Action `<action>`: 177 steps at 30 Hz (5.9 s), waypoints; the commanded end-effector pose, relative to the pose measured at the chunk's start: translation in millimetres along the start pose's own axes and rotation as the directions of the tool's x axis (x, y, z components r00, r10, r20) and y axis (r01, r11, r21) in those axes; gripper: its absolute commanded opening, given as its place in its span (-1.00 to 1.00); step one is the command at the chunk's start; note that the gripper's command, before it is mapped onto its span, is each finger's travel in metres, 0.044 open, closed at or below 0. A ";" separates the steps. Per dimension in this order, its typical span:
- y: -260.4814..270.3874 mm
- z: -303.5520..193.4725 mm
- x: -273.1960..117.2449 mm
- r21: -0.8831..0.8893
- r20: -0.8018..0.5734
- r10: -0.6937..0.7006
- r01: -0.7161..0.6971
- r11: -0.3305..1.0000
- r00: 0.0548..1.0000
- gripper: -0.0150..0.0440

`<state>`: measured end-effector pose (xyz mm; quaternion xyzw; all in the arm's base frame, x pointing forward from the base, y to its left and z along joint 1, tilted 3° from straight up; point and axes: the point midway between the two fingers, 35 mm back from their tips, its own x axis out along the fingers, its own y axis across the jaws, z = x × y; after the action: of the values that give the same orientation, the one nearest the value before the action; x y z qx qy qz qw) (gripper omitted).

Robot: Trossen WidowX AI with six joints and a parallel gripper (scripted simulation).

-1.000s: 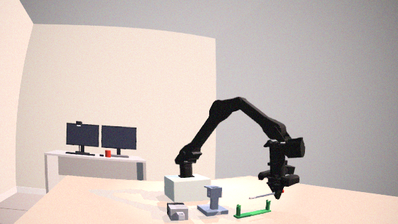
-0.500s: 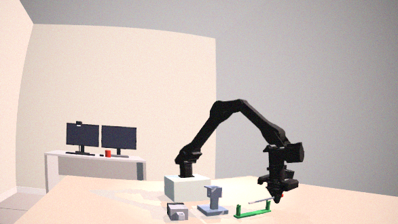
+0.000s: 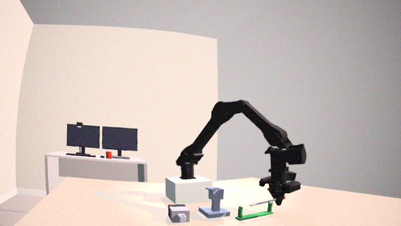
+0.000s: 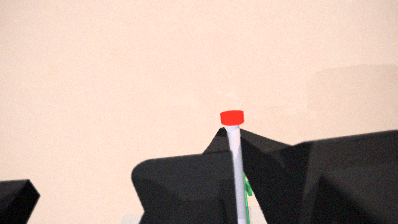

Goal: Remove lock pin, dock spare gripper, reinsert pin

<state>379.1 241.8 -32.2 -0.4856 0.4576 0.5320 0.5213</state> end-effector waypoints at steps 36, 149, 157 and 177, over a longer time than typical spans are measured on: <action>9.0 0.9 -42.0 0.001 -0.016 0.029 -0.029 1.000 0.999 0.19; 0.6 -64.8 -14.8 -0.001 -0.030 -0.022 0.022 1.000 0.999 -0.49; 5.3 -64.8 -27.7 0.000 -0.036 -0.005 0.005 1.000 0.999 -0.49; 4.3 -88.5 -38.4 -0.002 -0.043 0.008 -0.008 1.000 0.999 -0.49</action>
<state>376.5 158.4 -6.7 -0.4961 0.4694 0.5240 0.5088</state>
